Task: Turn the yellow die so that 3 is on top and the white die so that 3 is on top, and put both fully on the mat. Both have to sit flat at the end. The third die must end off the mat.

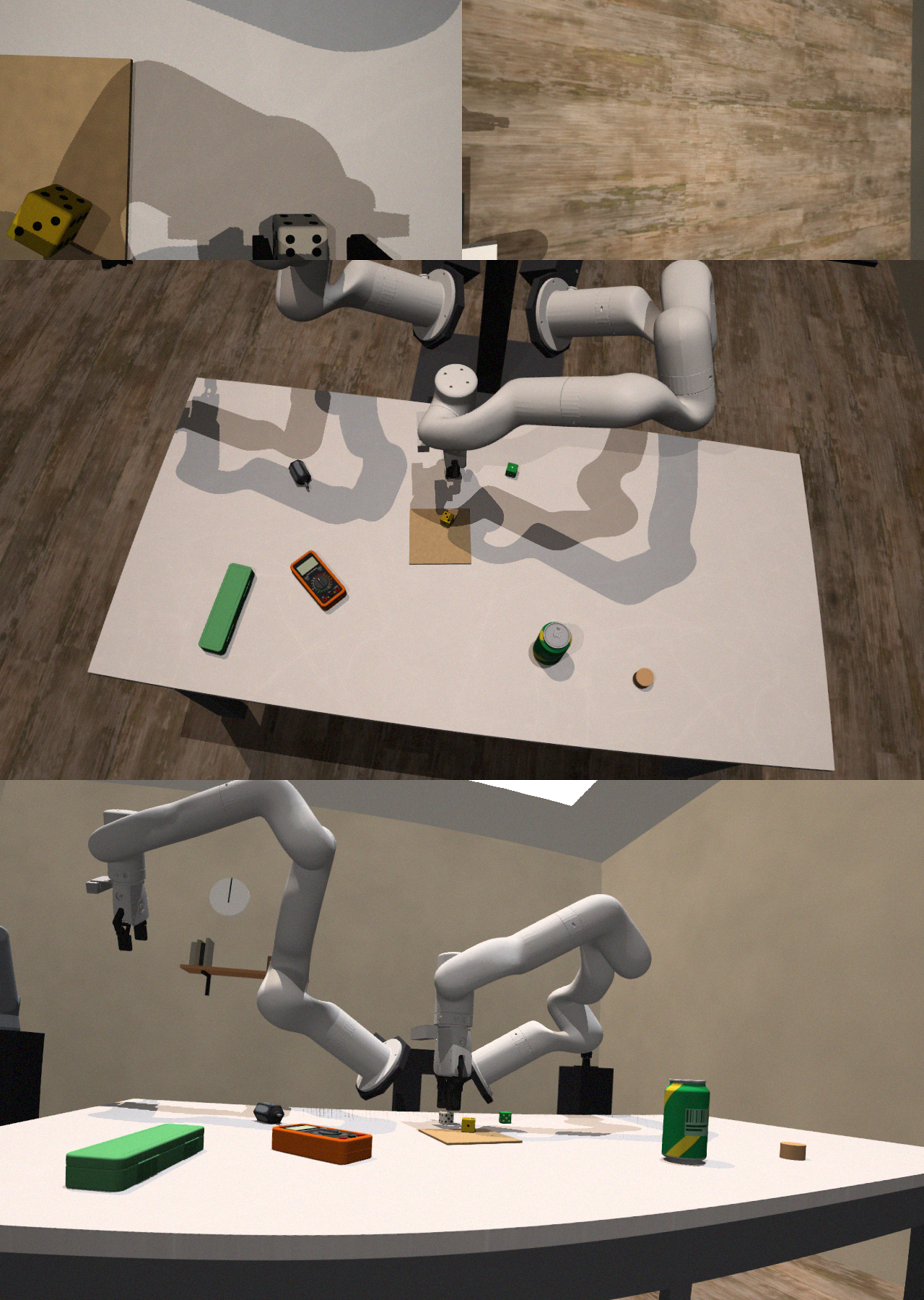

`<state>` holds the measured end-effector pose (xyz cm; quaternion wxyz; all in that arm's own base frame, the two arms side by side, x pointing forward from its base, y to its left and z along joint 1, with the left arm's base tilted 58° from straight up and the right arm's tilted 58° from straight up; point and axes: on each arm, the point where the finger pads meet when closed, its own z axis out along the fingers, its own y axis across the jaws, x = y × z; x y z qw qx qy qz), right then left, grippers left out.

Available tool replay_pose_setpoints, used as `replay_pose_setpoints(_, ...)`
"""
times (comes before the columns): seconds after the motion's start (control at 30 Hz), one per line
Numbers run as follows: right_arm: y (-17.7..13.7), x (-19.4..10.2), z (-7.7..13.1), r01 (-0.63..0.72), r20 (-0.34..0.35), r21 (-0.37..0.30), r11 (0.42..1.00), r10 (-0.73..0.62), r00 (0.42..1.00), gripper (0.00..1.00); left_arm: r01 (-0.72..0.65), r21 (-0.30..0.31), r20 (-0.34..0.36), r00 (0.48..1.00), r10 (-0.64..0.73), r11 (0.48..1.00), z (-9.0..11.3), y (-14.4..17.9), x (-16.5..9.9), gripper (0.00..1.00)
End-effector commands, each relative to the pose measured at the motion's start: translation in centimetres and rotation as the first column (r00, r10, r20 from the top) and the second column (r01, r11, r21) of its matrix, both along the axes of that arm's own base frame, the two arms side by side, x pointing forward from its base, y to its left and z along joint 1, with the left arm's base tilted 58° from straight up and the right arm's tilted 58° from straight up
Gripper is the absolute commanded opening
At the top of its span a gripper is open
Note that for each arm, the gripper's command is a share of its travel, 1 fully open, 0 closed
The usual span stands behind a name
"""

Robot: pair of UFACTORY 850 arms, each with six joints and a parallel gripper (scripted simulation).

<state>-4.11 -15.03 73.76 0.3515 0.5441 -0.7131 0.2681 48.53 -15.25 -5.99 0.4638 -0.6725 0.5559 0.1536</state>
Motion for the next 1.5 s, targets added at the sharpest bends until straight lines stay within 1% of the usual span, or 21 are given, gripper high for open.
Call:
replay_pose_setpoints(0.0, 0.0, 0.0, 0.1, 0.0, 0.0, -0.002, 1.0, 0.0, 1.0, 1.0, 0.001, -0.001, 0.001, 1.0, -0.001, 1.0, 0.0, -0.1, 0.0, 0.43)
replay_pose_setpoints(0.5, 0.0, 0.0, 0.1, 0.0, 0.0, -0.002, 1.0, 0.0, 1.0, 1.0, 0.001, -0.001, 0.001, 1.0, -0.001, 1.0, -0.1, 0.0, 0.1, 0.43)
replay_pose_setpoints(0.97, 0.0, 0.0, 0.1, 0.0, 0.0, -0.002, 1.0, 0.0, 1.0, 1.0, 0.001, -0.001, 0.001, 1.0, -0.001, 1.0, -1.2, 1.7, 0.7, 0.43)
replay_pose_setpoints(1.47, 0.0, 0.0, 0.1, 0.0, 0.0, -0.002, 1.0, 0.0, 1.0, 1.0, 0.001, -0.001, 0.001, 1.0, -0.001, 1.0, -1.5, 2.2, 0.9, 0.43)
